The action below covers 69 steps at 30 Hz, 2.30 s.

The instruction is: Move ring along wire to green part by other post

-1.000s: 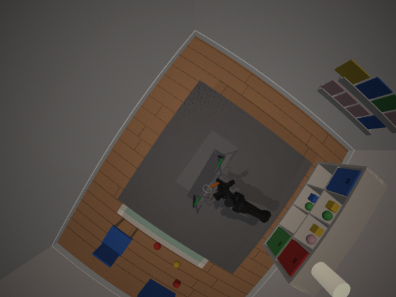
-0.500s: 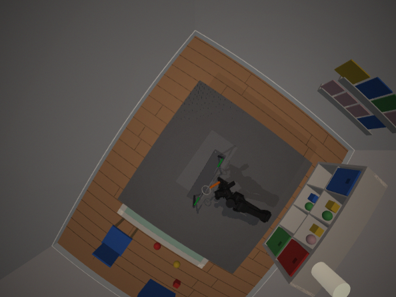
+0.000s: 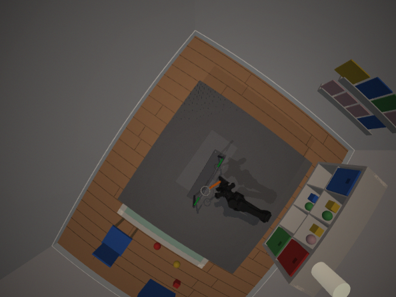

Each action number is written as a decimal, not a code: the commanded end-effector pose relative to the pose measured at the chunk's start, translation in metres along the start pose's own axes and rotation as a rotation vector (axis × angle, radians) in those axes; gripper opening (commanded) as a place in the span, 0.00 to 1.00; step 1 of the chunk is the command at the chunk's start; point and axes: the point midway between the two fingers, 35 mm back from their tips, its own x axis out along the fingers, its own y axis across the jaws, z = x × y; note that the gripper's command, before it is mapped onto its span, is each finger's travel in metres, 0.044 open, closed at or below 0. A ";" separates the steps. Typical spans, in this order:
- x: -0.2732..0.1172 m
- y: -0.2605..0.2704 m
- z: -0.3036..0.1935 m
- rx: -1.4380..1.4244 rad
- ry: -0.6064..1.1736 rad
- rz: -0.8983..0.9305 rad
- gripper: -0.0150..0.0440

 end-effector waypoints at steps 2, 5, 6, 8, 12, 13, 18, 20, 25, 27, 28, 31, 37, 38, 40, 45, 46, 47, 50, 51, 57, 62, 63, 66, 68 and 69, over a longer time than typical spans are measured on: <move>0.000 -0.005 -0.001 -0.069 -0.006 -0.048 0.00; 0.000 -0.008 0.000 -0.112 -0.012 -0.076 0.00; 0.000 -0.009 0.000 -0.126 -0.014 -0.086 0.00; 0.001 -0.011 0.000 -0.155 -0.018 -0.104 0.00; 0.001 -0.015 0.000 -0.209 -0.026 -0.139 0.00; 0.001 -0.016 0.001 -0.222 -0.027 -0.148 0.00; 0.001 -0.019 0.001 -0.282 -0.035 -0.186 0.00; 0.001 -0.020 0.002 -0.302 -0.038 -0.199 0.00; 0.001 -0.021 0.001 -0.345 -0.044 -0.227 0.00; 0.001 -0.020 0.001 -0.354 -0.045 -0.233 0.00; 0.001 -0.020 0.001 -0.358 -0.046 -0.236 0.00; 0.002 -0.017 -0.001 -0.358 -0.046 -0.236 0.00; 0.003 -0.009 -0.005 -0.332 -0.042 -0.219 0.00; 0.003 -0.007 -0.006 -0.325 -0.042 -0.215 0.00; 0.004 -0.002 -0.007 -0.304 -0.039 -0.201 0.00; 0.005 0.009 -0.011 -0.247 -0.032 -0.164 0.00; 0.005 0.012 -0.012 -0.232 -0.030 -0.155 0.00; 0.005 0.015 -0.012 -0.216 -0.028 -0.145 0.00; 0.005 0.026 -0.015 -0.165 -0.021 -0.111 0.00; 0.005 0.029 -0.015 -0.146 -0.019 -0.099 0.00; 0.004 0.051 -0.017 -0.029 -0.004 -0.024 0.00; 0.001 0.071 -0.017 0.073 0.009 0.042 0.00; 0.001 0.074 -0.017 0.093 0.012 0.056 0.00; -0.002 0.086 -0.015 0.156 0.020 0.096 0.00; -0.003 0.094 -0.014 0.198 0.024 0.123 0.00; -0.003 0.097 -0.013 0.218 0.017 0.134 0.00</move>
